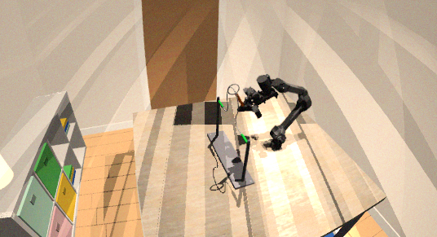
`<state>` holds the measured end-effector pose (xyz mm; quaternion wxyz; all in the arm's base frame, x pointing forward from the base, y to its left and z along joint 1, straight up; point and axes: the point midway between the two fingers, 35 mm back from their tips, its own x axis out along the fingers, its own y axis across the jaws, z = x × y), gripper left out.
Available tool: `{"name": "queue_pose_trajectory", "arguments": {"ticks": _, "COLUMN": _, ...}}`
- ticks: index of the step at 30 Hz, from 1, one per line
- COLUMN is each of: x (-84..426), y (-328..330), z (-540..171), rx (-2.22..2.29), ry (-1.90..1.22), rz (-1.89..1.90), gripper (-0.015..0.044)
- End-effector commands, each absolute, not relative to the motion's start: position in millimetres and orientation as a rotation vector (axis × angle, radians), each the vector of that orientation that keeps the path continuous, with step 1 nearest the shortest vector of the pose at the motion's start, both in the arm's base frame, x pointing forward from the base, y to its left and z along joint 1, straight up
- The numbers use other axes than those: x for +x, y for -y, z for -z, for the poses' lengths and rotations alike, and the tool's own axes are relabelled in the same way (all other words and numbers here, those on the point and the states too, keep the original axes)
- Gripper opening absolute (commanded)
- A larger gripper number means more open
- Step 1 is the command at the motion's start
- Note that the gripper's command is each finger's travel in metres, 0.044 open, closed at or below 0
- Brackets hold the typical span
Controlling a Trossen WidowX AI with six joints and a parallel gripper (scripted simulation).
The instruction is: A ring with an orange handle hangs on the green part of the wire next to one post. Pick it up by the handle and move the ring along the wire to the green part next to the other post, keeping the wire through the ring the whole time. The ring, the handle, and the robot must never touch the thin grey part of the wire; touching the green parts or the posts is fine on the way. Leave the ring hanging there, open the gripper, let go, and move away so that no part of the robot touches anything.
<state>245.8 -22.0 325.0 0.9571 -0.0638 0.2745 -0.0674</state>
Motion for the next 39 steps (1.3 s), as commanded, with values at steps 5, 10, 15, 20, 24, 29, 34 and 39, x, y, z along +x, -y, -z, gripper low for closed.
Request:
{"name": "queue_pose_trajectory", "arguments": {"ticks": 5, "x": 245, "y": 27, "z": -324, "rx": -0.235, "ry": -0.549, "rz": 0.168, "gripper": -0.0150}}
{"name": "queue_pose_trajectory", "arguments": {"ticks": 10, "x": 245, "y": 31, "z": -324, "rx": -0.304, "ry": -0.542, "rz": 0.188, "gripper": -0.0150}}
{"name": "queue_pose_trajectory", "arguments": {"ticks": 15, "x": 245, "y": 34, "z": -325, "rx": -0.372, "ry": -0.533, "rz": 0.208, "gripper": -0.0150}}
{"name": "queue_pose_trajectory", "arguments": {"ticks": 20, "x": 245, "y": 37, "z": -327, "rx": -0.440, "ry": -0.525, "rz": 0.228, "gripper": -0.0150}}
{"name": "queue_pose_trajectory", "arguments": {"ticks": 24, "x": 245, "y": 39, "z": -328, "rx": -0.495, "ry": -0.517, "rz": 0.244, "gripper": -0.0150}}
{"name": "queue_pose_trajectory", "arguments": {"ticks": 29, "x": 245, "y": 42, "z": -329, "rx": -0.564, "ry": -0.508, "rz": 0.264, "gripper": -0.0150}}
{"name": "queue_pose_trajectory", "arguments": {"ticks": 34, "x": 245, "y": 45, "z": -331, "rx": -0.632, "ry": -0.498, "rz": 0.283, "gripper": -0.0150}}
{"name": "queue_pose_trajectory", "arguments": {"ticks": 39, "x": 245, "y": 48, "z": -333, "rx": -0.701, "ry": -0.488, "rz": 0.303, "gripper": -0.0150}}
